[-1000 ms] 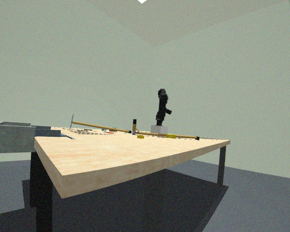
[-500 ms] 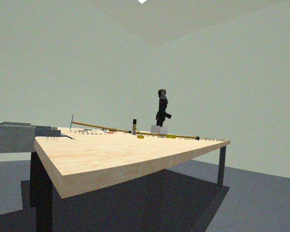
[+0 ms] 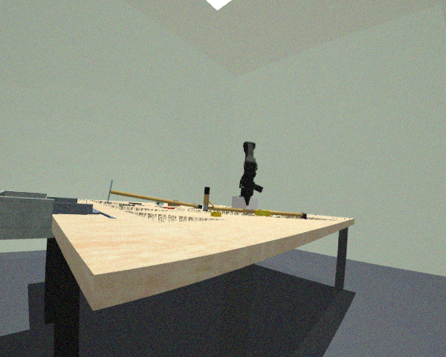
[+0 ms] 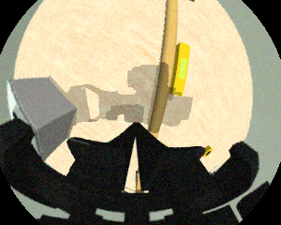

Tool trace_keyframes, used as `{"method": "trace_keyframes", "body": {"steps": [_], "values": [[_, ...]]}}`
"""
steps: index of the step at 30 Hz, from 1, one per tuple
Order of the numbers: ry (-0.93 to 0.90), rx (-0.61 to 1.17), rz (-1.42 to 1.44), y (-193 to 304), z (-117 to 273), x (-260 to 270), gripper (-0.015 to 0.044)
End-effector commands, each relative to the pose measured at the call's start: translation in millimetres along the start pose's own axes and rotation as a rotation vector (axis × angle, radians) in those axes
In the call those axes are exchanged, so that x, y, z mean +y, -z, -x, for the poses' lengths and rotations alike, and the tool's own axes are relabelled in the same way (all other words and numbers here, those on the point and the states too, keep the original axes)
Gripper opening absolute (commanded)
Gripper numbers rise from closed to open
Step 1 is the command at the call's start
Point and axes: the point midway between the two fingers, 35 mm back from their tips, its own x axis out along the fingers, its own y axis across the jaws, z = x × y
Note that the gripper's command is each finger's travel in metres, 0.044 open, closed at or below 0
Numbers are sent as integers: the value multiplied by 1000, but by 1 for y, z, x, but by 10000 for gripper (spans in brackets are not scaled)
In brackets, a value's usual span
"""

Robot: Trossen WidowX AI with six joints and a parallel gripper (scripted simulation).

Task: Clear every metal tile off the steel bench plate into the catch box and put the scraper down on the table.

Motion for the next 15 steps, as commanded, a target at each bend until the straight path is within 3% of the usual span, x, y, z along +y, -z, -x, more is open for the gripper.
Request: {"method": "trace_keyframes", "body": {"steps": [1,15], "values": [[-9,1,1,1,-12,6,0],[-10,1,1,3,-42,16,0]]}}
